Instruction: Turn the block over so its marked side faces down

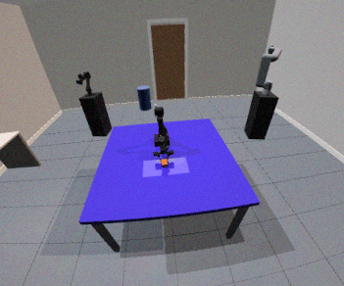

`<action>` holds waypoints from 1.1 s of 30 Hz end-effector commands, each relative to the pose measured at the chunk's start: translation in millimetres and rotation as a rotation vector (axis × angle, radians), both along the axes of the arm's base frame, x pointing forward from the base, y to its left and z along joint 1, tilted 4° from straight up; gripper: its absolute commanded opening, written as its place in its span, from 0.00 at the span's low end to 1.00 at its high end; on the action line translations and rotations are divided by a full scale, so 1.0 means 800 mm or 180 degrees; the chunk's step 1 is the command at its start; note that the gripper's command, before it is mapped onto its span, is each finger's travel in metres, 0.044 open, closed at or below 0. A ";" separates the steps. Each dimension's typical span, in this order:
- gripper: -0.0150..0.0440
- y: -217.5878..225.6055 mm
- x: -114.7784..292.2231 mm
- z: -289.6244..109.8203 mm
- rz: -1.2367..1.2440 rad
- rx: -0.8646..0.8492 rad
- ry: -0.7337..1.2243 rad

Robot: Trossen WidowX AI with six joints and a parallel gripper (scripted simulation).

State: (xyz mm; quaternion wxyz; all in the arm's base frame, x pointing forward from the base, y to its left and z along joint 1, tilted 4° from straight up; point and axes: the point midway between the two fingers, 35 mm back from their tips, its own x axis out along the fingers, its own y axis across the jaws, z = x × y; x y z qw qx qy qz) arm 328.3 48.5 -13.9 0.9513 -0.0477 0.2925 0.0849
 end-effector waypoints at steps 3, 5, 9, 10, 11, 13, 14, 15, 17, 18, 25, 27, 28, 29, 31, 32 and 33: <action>0.25 -0.001 -0.011 0.002 0.0026 0.0019 -0.0155; 0.25 -0.001 -0.011 0.002 0.0027 0.0020 -0.0162; 0.25 -0.001 -0.011 0.006 0.0030 0.0035 -0.0238; 0.25 -0.001 -0.011 0.006 0.0030 0.0035 -0.0238; 0.25 -0.001 -0.011 0.006 0.0030 0.0035 -0.0238; 0.25 -0.001 -0.011 0.006 0.0030 0.0035 -0.0238; 0.25 -0.001 -0.011 0.006 0.0030 0.0035 -0.0238; 0.25 -0.001 -0.011 0.006 0.0030 0.0035 -0.0238; 0.25 -0.001 -0.011 0.006 0.0030 0.0035 -0.0238; 0.25 -0.001 -0.011 0.006 0.0030 0.0035 -0.0238; 0.43 -0.001 -0.011 0.006 0.0030 0.0035 -0.0238; 0.52 -0.001 -0.011 0.006 0.0030 0.0035 -0.0238; 0.57 -0.001 -0.011 0.006 0.0030 0.0035 -0.0238; 0.61 -0.001 -0.011 0.006 0.0030 0.0035 -0.0238; 0.70 -0.001 -0.011 0.006 0.0030 0.0035 -0.0238; 0.74 -0.001 -0.011 0.006 0.0030 0.0035 -0.0238; 0.79 -0.001 -0.011 0.006 0.0030 0.0035 -0.0238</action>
